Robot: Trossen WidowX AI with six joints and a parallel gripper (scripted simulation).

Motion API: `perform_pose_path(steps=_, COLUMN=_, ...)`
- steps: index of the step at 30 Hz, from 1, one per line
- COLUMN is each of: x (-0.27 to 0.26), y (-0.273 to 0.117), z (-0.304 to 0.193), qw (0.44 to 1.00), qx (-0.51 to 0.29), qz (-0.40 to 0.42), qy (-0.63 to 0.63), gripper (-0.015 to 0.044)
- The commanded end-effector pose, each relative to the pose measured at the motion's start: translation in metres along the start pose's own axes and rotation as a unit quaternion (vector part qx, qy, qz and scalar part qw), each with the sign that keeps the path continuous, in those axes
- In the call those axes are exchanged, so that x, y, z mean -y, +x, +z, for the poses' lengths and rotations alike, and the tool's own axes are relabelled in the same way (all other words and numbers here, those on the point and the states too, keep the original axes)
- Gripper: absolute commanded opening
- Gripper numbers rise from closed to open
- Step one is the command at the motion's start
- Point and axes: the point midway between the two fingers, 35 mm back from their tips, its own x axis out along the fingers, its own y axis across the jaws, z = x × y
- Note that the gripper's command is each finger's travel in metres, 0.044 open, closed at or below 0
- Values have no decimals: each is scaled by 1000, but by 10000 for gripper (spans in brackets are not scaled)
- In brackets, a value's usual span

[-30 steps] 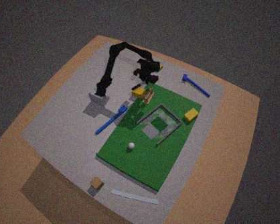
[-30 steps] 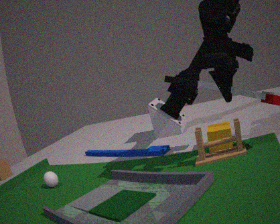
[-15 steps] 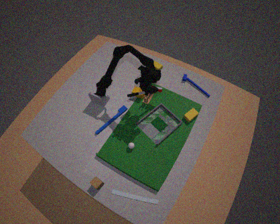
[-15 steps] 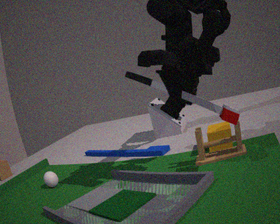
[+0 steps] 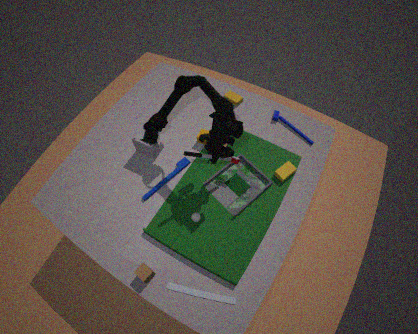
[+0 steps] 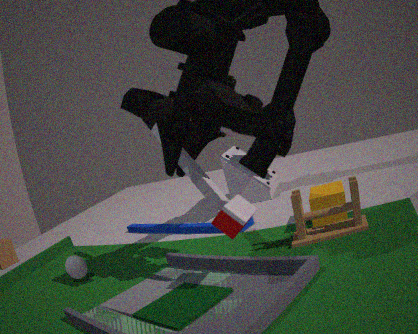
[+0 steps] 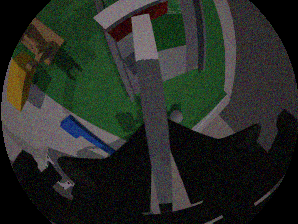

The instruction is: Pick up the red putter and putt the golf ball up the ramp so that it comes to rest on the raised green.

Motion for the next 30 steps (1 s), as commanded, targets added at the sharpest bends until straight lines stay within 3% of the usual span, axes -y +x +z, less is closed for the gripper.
perform_pose_path(steps=1, x=23, y=11, z=-24, qw=999, qx=-44, qz=-16, qy=10, gripper=0)
perform_pose_path(steps=30, x=110, y=101, z=-196, qw=932, qx=-352, qz=-48, qy=67, gripper=0)
